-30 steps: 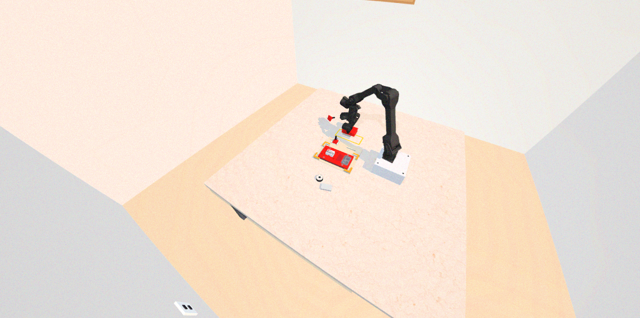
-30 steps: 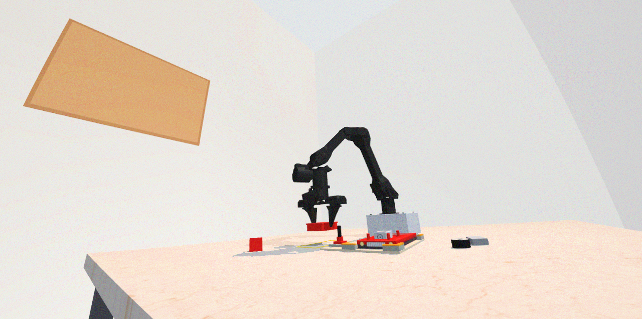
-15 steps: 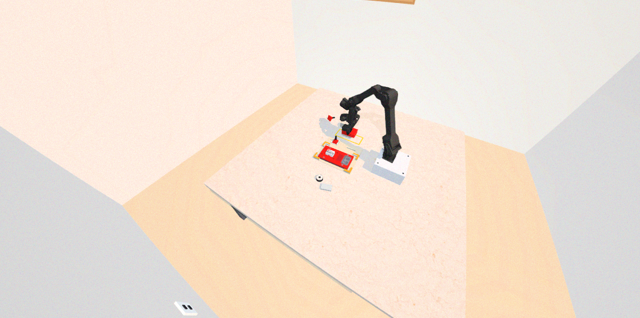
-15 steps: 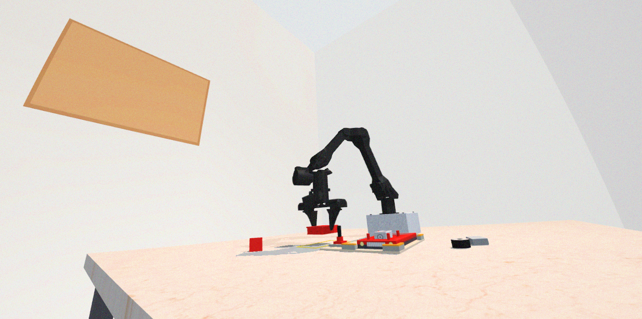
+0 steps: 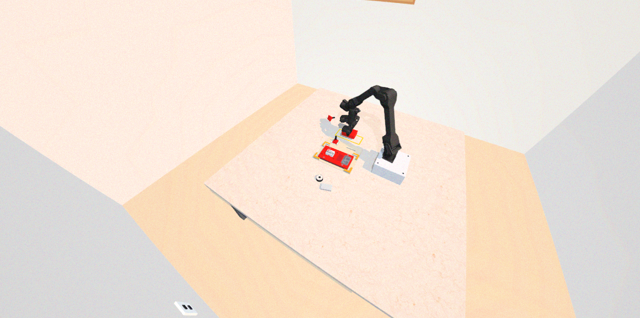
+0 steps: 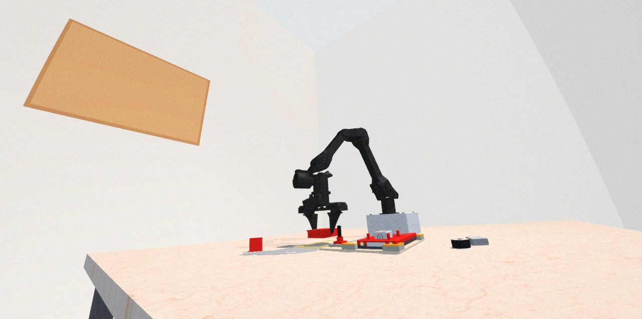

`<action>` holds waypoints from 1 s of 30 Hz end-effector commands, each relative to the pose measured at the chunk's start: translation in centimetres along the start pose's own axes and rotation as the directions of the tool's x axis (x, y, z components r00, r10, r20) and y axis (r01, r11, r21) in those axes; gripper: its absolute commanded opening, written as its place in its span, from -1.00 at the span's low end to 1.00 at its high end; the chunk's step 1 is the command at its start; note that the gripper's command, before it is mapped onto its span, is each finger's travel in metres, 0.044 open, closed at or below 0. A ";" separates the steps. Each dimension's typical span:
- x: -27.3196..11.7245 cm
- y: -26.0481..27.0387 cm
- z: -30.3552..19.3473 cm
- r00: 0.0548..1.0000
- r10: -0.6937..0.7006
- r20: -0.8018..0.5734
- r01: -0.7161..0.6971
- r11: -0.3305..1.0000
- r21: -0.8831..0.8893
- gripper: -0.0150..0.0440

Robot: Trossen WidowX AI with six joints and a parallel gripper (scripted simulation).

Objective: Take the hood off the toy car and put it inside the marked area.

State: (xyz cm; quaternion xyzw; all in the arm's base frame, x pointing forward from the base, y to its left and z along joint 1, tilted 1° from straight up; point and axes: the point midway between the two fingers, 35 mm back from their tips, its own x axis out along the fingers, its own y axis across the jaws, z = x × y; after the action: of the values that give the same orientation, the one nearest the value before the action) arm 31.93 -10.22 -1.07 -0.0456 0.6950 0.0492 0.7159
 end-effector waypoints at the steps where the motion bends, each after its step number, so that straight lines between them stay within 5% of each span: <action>1: 0.3 0.0 -0.1 1.000 -0.001 -0.004 0.001 1.000 -0.002 -0.49; 30: 1.6 0.0 -0.1 1.000 -0.001 -0.004 0.001 1.000 -0.002 -0.49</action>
State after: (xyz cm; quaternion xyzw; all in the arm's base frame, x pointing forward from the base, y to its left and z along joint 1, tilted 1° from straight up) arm 31.85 -10.18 -2.55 -0.0453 0.6960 0.0497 0.7149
